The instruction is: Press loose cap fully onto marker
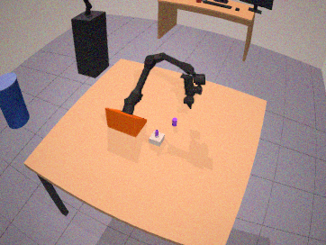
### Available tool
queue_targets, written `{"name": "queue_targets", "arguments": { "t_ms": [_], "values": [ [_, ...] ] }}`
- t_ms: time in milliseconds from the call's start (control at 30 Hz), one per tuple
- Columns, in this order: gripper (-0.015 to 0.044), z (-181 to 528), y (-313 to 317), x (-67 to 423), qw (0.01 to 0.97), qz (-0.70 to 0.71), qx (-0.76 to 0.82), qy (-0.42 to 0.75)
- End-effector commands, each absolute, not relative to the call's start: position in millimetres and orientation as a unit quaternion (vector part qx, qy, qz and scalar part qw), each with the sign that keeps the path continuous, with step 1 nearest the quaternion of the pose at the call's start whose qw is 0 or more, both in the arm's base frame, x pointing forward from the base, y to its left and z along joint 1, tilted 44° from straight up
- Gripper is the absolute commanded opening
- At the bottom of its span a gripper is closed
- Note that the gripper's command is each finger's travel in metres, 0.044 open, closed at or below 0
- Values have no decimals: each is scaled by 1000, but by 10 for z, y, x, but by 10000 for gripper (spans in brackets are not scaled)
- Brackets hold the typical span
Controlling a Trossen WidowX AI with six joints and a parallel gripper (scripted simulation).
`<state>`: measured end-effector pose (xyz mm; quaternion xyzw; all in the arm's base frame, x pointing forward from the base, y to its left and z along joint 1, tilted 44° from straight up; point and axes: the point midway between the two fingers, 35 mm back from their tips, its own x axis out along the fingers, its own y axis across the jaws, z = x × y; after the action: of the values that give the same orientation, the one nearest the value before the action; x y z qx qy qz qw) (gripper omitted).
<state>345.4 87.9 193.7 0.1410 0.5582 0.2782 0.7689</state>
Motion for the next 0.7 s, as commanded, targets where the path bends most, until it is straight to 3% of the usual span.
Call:
{"name": "queue_targets", "arguments": {
  "t_ms": [0,200,667],
  "values": [
    [254,1505,413,3136,726,373,75,572],
    [254,1336,173,2899,704,442,54,553],
    [254,1263,208,2879,704,444,53,552]
  ]
}}
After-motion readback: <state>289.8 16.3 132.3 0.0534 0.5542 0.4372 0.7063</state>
